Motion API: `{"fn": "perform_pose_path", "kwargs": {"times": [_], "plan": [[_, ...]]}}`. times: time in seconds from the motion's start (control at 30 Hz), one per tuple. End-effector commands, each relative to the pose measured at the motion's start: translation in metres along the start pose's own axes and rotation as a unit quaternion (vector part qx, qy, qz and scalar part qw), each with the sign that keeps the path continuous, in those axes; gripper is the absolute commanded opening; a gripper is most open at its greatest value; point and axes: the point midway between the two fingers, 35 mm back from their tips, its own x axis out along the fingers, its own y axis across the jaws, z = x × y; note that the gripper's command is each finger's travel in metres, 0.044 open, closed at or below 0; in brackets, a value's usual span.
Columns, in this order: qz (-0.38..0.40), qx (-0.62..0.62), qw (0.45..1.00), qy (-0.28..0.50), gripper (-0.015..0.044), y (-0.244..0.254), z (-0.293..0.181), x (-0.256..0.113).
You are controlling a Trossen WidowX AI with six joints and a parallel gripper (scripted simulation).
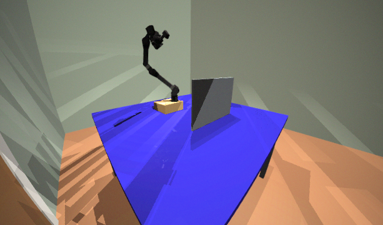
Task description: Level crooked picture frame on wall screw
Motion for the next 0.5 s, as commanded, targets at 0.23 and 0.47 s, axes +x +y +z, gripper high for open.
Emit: {"fn": "perform_pose_path", "kwargs": {"times": [0.23, 0.47], "plan": [[-0.164, 0.205, 0.964, 0.050, 0.0260, -0.077, -0.066, 0.028], [-0.351, 0.392, 0.850, 0.031, 0.0260, -0.147, -0.154, 0.023]]}}
